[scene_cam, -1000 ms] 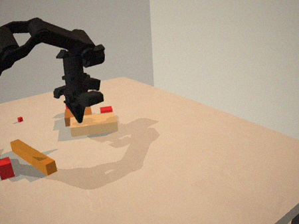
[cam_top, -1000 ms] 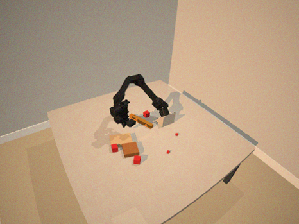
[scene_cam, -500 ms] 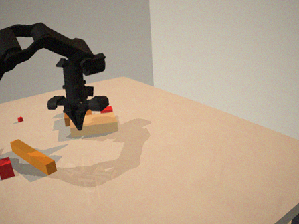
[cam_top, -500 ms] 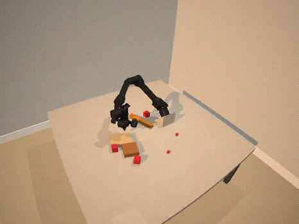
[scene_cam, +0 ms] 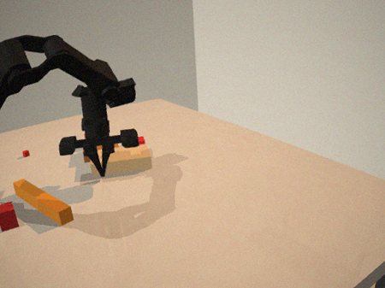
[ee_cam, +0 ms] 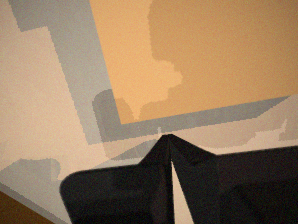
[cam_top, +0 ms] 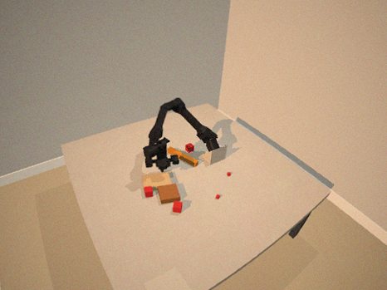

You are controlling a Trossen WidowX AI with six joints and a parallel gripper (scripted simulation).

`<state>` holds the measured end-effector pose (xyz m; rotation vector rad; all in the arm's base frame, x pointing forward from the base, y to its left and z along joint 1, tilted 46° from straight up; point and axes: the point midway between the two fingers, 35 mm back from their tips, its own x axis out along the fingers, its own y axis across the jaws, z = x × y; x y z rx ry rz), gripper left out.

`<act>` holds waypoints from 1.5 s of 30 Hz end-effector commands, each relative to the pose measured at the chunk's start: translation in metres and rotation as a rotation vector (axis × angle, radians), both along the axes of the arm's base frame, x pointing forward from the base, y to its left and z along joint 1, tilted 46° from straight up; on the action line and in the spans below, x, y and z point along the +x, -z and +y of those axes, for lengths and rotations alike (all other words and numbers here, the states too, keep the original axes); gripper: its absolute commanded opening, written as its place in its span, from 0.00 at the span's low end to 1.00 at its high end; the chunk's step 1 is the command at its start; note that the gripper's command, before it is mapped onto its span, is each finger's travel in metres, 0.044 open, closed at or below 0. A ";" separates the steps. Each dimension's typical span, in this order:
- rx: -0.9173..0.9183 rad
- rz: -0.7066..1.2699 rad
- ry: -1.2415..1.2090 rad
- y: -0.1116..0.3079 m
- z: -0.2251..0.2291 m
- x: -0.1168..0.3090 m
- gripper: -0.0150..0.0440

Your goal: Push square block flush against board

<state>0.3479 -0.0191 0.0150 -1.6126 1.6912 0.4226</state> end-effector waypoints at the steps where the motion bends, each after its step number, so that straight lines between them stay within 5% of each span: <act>1: -0.008 0.026 -0.026 0.001 -0.002 0.000 0.25; 45: -0.007 0.026 -0.026 -0.006 -0.009 -0.001 0.25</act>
